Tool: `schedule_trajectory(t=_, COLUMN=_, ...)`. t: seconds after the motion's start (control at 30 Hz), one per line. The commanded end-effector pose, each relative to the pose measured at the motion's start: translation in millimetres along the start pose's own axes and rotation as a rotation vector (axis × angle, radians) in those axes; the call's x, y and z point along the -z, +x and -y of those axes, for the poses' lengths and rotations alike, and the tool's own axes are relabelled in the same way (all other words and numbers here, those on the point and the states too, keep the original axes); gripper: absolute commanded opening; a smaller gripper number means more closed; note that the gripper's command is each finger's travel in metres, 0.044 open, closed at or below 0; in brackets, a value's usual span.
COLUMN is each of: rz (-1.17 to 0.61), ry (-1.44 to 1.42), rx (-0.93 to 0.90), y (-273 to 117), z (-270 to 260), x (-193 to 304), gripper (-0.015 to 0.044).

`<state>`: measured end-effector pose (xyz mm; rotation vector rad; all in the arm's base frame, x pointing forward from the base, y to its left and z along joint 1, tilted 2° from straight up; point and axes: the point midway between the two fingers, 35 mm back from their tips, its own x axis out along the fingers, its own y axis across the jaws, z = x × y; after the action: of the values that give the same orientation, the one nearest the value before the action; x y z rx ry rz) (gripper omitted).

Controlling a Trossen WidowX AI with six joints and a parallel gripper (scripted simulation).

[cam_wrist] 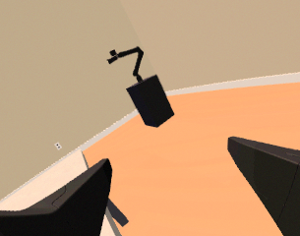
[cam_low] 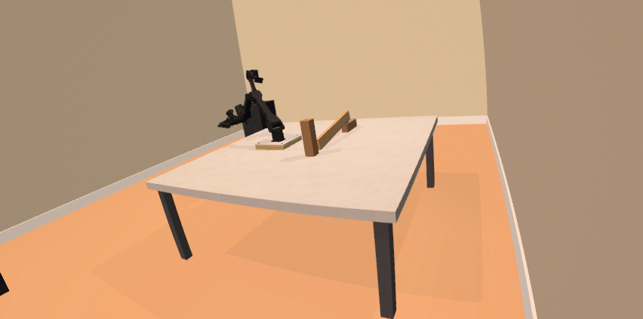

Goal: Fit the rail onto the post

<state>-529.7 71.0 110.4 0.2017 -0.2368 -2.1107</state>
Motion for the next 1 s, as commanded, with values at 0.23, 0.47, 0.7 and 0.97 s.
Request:
schedule_trajectory(t=0.23, rz=0.004, ry=0.013, rx=0.207, y=-66.9, z=25.5, x=2.7, gripper=0.044)
schedule_trajectory(t=0.47, rz=0.008, ry=0.002, rx=0.429, y=-146.4, z=41.6, x=-12.6, gripper=0.044)
schedule_trajectory(t=0.7, rz=-0.01, ry=0.006, rx=0.71, y=-258.1, z=44.1, x=-11.6, gripper=0.044)
schedule_trajectory(t=0.97, rz=-0.062, ry=0.034, rx=1.041, y=-389.3, z=13.1, x=-2.2, gripper=0.044)
